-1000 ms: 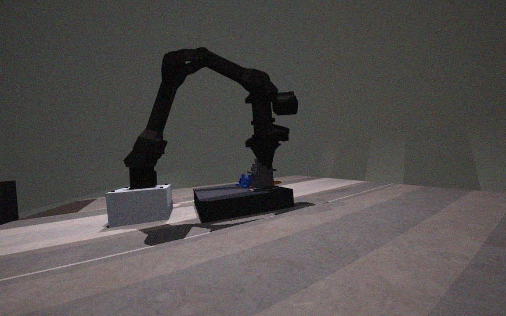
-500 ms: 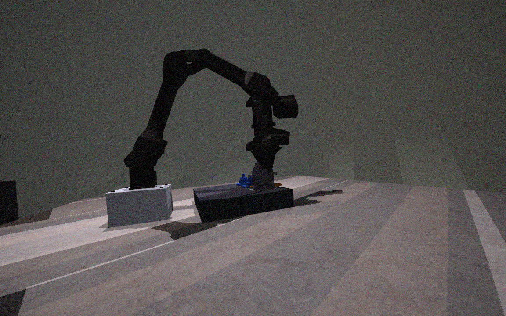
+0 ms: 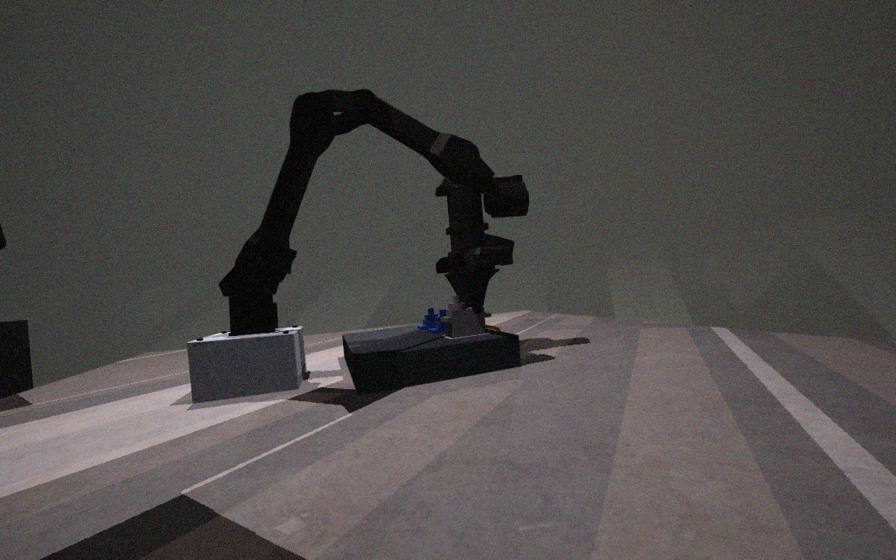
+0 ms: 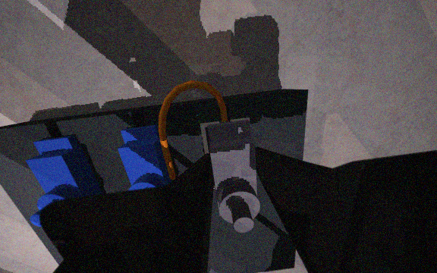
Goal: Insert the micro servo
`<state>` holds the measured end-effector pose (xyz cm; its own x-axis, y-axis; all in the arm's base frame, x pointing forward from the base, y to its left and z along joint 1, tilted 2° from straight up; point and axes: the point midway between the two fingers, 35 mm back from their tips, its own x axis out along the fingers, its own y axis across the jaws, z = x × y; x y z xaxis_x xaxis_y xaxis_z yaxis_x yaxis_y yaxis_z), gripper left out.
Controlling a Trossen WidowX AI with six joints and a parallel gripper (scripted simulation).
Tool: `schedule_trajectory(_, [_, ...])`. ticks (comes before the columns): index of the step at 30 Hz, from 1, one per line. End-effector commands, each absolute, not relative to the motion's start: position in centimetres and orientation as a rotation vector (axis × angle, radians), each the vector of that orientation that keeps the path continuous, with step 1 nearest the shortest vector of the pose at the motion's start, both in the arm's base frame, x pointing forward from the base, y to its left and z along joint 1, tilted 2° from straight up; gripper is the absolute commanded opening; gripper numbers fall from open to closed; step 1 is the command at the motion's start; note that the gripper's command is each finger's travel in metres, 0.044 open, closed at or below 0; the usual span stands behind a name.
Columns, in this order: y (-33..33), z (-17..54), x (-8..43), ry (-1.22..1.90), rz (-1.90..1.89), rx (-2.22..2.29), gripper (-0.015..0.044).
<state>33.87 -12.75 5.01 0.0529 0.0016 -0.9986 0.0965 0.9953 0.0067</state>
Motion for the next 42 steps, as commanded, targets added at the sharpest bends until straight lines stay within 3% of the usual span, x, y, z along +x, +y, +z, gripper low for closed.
schedule_trajectory(1, [-12.7, 4.6, 33.8, 1.518, -0.073, 0.08, 0.0])
schedule_trajectory(32, [-12.7, 2.1, 34.0, 1.518, -0.073, 0.08, 0.0])
schedule_trajectory(39, [-12.7, 2.4, 33.9, 1.518, -0.073, 0.08, 0.0184])
schedule_trajectory(42, [-12.7, 3.1, 33.9, 1.518, -0.073, 0.08, 0.0188])
